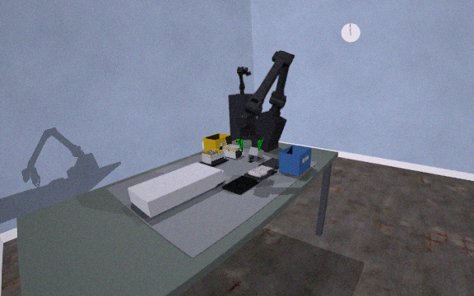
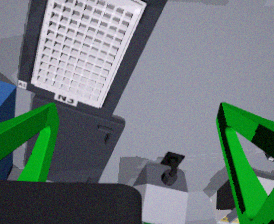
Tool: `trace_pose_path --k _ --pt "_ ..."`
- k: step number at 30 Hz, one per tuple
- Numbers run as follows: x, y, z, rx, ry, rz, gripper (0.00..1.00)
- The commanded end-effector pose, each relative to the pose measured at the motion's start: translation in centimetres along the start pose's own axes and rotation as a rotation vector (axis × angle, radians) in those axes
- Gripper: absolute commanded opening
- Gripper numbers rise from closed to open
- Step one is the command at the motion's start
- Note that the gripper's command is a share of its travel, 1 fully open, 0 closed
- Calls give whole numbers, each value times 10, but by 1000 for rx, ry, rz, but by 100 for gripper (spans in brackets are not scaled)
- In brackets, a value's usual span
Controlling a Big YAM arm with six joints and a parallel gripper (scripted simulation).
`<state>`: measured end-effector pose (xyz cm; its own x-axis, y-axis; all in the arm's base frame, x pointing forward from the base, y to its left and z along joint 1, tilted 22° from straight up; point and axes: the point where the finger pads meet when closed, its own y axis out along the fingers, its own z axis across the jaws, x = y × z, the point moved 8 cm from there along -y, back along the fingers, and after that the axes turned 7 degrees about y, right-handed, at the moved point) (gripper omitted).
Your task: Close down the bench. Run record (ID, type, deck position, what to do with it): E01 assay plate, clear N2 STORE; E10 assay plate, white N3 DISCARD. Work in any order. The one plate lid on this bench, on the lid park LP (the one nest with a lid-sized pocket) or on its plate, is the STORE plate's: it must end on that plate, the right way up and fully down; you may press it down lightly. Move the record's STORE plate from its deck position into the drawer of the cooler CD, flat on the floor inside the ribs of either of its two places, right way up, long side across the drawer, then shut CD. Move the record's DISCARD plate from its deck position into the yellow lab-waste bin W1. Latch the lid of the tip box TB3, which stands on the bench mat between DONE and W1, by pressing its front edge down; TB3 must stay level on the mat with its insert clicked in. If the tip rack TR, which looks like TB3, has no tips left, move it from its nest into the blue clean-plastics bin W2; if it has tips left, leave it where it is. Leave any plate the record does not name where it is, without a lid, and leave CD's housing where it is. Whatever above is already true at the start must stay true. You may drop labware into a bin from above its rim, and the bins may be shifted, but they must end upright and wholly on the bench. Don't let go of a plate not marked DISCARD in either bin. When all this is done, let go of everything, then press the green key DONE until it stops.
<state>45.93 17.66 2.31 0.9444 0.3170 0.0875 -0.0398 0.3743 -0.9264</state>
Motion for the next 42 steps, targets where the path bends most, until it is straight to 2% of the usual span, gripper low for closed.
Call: trace_pose_path --k 1,3,5,6,7,10,14,16,17,18,22,23,28,29,30,36,39,40,42 --pt "7 -18 21 2 170 -51 100" --pt "5 -18 29 4 236 -51 100" --pt "5 -18 29 4 236 -51 100" --pt "12 -24 31 7 274 -66 100" --pt "3 -17 37 6 304 -51 100" --pt "-1 -17 49 9 404 -46 100" --pt "-6 -17 64 11 403 -48 100" --pt "4 -22 70 18 395 -68 100" --pt "5 -23 70 19 394 -70 100" --pt "7 -28 56 17 423 -80 100" --pt "6 -28 56 16 425 -77 100" --pt "0 -16 59 11 409 -46 100" --pt "0 -16 59 11 409 -46 100" --pt "3 -11 57 11 420 -53 100" --pt "1 -4 57 7 419 -40 100" --pt "-4 8 61 5 412 -29 100" --pt "-4 8 60 5 416 -29 100" --pt "-1 -5 59 11 418 -54 100" --pt "-2 11 60 7 416 -35 100"
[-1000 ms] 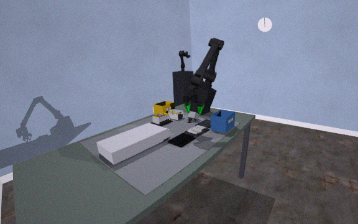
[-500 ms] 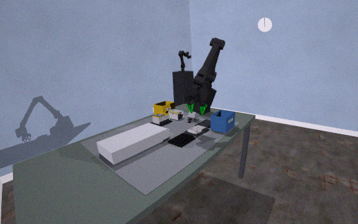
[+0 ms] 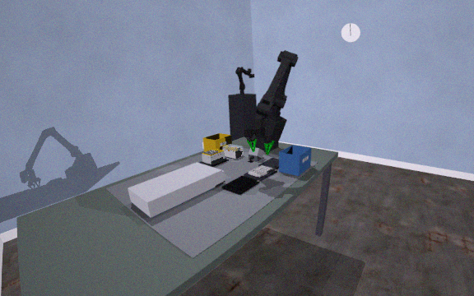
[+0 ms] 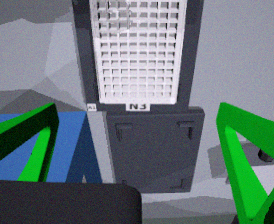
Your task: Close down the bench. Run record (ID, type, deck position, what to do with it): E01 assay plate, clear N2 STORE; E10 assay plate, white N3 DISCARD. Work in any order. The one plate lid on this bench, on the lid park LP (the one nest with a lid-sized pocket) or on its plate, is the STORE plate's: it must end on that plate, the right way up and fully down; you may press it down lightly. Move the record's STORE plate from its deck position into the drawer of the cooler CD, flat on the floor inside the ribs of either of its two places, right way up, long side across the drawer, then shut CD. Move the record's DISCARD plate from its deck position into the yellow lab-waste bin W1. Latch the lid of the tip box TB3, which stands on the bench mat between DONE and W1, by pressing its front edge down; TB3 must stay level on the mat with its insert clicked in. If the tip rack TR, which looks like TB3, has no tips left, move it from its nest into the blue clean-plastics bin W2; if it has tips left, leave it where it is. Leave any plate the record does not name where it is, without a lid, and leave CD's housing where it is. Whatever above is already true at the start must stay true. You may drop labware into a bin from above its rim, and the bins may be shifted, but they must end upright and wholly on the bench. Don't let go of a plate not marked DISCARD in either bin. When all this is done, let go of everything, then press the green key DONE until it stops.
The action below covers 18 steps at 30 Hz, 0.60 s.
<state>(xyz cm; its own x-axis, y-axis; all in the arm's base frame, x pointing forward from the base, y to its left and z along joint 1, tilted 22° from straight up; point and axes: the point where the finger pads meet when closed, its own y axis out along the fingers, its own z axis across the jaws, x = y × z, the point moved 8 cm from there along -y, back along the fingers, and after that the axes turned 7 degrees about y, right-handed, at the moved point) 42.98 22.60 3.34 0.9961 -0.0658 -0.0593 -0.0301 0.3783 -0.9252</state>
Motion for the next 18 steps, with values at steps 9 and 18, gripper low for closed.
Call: trace_pose_path --k 9,18 --pt "6 14 5 6 1 -19 100" --pt "6 24 7 7 -3 -19 100"
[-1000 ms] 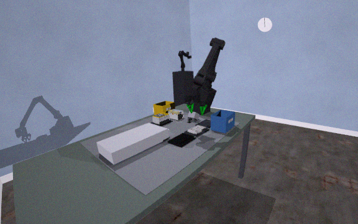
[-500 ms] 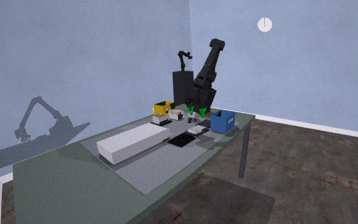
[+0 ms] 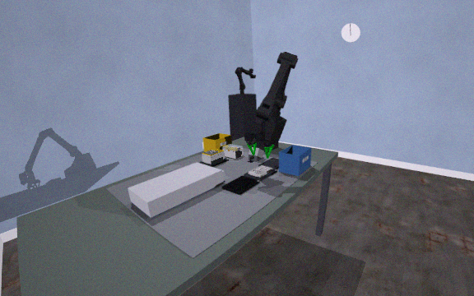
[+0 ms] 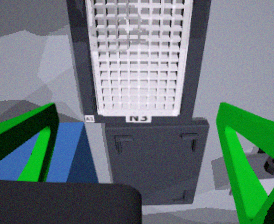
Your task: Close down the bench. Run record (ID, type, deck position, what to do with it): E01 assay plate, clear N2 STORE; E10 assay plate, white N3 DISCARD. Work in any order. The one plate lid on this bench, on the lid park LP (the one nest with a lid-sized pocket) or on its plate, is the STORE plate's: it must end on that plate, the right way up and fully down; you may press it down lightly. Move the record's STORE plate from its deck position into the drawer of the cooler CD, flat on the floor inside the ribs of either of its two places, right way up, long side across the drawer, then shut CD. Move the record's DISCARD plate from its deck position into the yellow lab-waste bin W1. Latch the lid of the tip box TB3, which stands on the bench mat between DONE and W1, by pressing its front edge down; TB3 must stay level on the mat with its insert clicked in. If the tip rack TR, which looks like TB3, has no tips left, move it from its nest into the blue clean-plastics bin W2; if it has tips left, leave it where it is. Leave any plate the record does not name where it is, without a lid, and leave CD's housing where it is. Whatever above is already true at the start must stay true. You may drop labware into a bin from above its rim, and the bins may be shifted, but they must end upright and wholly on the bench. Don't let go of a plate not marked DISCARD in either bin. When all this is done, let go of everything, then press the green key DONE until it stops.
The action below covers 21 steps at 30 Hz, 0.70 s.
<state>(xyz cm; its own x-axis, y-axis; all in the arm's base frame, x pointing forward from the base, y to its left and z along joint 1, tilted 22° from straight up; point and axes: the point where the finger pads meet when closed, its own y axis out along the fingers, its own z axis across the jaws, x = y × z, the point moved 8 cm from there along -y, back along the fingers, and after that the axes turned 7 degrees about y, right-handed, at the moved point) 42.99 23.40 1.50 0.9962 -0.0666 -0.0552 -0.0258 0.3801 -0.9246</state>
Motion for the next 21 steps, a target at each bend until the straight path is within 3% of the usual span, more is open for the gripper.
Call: trace_pose_path --k 1,14,15,21 --pt "4 6 8 5 -5 -14 100" --pt "11 10 11 16 -4 -33 100" --pt "11 18 8 12 -1 -27 100" --pt "9 28 12 11 -9 -24 100"
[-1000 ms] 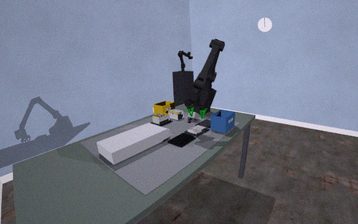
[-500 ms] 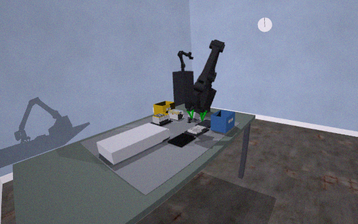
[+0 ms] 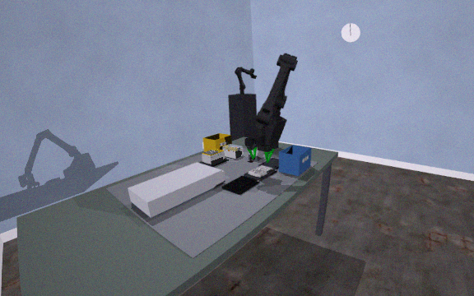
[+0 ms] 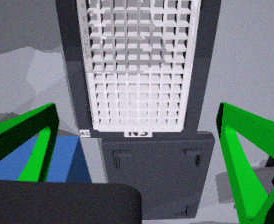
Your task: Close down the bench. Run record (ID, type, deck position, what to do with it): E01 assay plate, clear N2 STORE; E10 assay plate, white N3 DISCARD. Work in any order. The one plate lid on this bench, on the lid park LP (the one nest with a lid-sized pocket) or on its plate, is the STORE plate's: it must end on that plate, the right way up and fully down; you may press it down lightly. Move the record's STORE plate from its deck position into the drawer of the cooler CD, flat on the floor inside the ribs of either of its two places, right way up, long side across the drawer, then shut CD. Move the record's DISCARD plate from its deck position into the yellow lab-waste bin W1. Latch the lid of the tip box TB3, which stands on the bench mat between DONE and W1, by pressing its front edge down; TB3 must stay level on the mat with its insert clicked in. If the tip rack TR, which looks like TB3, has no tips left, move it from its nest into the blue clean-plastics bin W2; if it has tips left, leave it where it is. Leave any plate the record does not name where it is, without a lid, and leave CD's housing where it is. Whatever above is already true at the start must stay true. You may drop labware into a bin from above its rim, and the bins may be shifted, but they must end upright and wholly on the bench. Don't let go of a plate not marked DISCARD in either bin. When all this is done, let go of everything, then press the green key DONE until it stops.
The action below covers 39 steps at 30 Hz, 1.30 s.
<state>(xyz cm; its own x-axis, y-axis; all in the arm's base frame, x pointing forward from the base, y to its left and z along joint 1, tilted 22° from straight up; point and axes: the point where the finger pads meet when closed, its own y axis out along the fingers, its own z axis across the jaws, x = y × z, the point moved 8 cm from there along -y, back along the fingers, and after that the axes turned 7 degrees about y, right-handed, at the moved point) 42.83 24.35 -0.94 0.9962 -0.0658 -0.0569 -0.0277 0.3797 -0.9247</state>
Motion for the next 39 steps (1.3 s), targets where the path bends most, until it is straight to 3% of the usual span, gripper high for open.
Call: trace_pose_path --k 1,9,10,12,17,26,27,29,33,38,39 --pt "10 3 12 12 -8 -27 100" --pt "12 10 14 15 -11 -30 100" --pt "16 -4 18 27 -12 -51 100" --pt "14 13 11 15 -3 -32 100" --pt "6 23 9 7 -5 -18 100" --pt "11 31 13 14 -10 -27 100" --pt "16 13 21 31 -16 -55 100" --pt "13 32 12 17 -5 -34 100" --pt "7 42 10 9 -6 -19 100" --pt "13 46 9 14 0 -30 100" --pt "9 39 6 12 -3 -25 100"
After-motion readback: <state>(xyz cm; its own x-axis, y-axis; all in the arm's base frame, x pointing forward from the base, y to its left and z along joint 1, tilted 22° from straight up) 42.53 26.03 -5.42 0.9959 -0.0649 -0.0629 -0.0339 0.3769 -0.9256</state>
